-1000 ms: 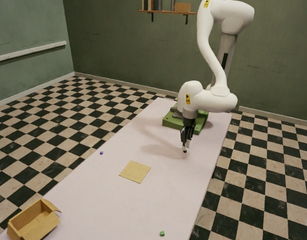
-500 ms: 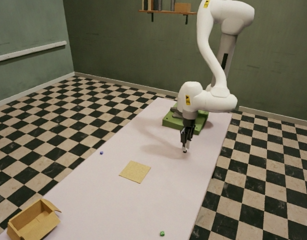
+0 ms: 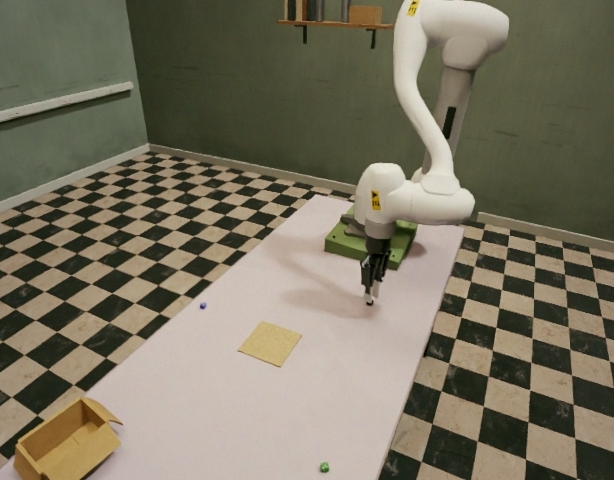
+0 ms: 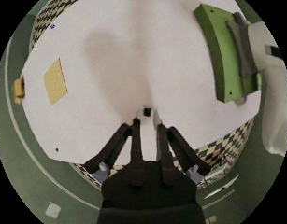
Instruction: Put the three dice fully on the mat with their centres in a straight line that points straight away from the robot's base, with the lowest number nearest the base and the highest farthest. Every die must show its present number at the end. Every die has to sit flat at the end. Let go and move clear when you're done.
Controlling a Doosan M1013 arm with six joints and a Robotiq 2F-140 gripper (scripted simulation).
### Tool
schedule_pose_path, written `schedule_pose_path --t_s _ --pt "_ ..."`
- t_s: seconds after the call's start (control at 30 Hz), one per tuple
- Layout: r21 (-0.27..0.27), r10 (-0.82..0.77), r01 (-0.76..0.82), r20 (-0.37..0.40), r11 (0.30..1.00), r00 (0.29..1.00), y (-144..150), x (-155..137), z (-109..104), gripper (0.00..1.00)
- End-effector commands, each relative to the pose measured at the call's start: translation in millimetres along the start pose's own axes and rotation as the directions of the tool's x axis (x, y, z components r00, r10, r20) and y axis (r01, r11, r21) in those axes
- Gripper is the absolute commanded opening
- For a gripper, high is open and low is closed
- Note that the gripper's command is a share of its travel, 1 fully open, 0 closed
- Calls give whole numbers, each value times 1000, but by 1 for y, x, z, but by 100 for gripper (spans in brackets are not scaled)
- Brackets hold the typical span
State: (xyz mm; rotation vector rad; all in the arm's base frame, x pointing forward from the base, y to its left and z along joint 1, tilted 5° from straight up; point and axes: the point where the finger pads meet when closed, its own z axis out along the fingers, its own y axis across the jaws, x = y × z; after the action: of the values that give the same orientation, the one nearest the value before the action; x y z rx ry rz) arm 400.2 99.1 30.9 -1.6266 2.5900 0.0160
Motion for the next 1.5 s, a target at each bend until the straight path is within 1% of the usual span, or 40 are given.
schedule_pose_path --t_s 0.0,0.83,1.47 --pt "1 0 0 1 1000 1000 0 0 0 27" --pt "1 0 0 1 1000 1000 0 0 0 27" --pt "1 0 0 1 1000 1000 0 0 19 27"
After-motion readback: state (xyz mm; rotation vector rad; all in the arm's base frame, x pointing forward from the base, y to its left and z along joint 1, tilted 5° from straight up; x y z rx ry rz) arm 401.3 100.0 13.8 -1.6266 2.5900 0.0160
